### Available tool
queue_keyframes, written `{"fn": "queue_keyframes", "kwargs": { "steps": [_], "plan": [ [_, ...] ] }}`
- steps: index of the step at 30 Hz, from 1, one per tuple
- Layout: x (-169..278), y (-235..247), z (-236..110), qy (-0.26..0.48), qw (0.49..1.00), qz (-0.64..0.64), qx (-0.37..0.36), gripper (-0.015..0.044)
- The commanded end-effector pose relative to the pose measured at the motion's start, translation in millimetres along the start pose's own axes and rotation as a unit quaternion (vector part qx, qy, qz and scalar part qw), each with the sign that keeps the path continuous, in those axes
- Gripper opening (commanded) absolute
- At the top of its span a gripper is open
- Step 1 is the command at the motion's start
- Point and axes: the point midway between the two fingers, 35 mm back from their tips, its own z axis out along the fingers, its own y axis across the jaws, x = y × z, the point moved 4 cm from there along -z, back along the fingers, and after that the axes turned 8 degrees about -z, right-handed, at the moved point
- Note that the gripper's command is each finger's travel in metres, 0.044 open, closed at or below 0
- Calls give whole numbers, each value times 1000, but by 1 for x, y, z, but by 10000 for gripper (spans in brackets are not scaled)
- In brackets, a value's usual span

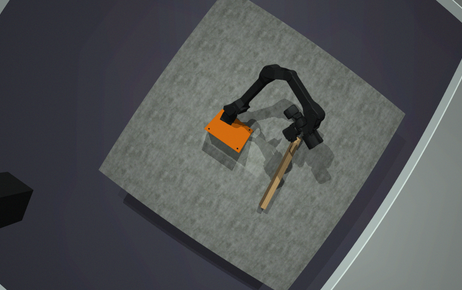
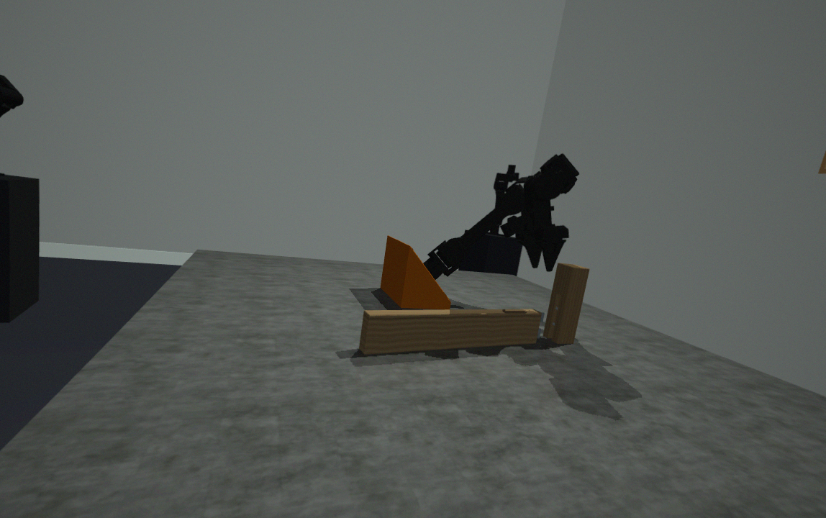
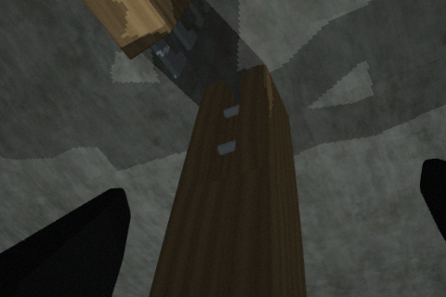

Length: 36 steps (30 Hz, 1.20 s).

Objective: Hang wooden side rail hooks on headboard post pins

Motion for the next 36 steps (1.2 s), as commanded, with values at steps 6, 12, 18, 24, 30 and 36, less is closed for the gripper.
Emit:
{"fn": "queue_keyframes", "kwargs": {
  "steps": [6,12,18,24,30,36],
  "plan": [
    [-1,1,1,-1,1000,-3,3,440],
    [-2,2,1,-3,1000,-6,4,440],
    [-35,42,2,-47,993,-104,27,440],
    [-80,81,7,-87,971,-214,68,440],
    [-92,90,9,-95,963,-241,79,440],
    [-94,90,14,-94,963,-239,80,440]
  ]
}}
